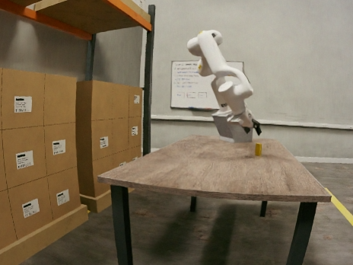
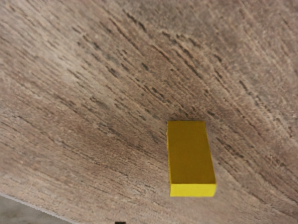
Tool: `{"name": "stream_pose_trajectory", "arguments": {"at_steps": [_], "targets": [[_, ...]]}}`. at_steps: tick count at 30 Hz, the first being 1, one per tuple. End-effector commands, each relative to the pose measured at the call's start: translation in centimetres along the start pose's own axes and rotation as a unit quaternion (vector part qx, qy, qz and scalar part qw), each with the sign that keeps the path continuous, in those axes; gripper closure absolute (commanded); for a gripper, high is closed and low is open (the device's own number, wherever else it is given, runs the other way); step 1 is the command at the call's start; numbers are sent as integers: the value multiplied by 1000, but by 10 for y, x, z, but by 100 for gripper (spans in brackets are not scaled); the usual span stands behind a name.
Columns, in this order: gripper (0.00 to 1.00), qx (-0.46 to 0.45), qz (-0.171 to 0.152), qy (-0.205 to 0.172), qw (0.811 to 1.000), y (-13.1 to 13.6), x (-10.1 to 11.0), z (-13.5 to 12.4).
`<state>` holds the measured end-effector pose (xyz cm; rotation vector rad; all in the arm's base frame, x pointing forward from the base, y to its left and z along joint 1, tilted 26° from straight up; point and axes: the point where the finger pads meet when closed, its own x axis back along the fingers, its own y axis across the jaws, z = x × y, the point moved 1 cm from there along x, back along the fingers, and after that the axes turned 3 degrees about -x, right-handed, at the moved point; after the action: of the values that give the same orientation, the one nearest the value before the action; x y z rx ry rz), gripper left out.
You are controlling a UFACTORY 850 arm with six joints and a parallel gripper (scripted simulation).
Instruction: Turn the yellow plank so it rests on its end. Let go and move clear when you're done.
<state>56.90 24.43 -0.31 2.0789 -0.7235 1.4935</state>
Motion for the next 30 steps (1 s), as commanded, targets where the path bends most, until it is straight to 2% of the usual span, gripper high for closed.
{"name": "stream_pose_trajectory", "arguments": {"at_steps": [1, 13, 15, 20, 24, 30], "targets": [[0, 0, 1, 0, 1000, -1, 1, 0], [0, 0, 1, 0, 1000, -1, 3, -2], [0, 0, 1, 0, 1000, 0, 16, -14], [0, 0, 1, 0, 1000, 3, 66, -61], [0, 0, 1, 0, 1000, 3, 74, -68], [0, 0, 1, 0, 1000, 3, 74, -68]]}}
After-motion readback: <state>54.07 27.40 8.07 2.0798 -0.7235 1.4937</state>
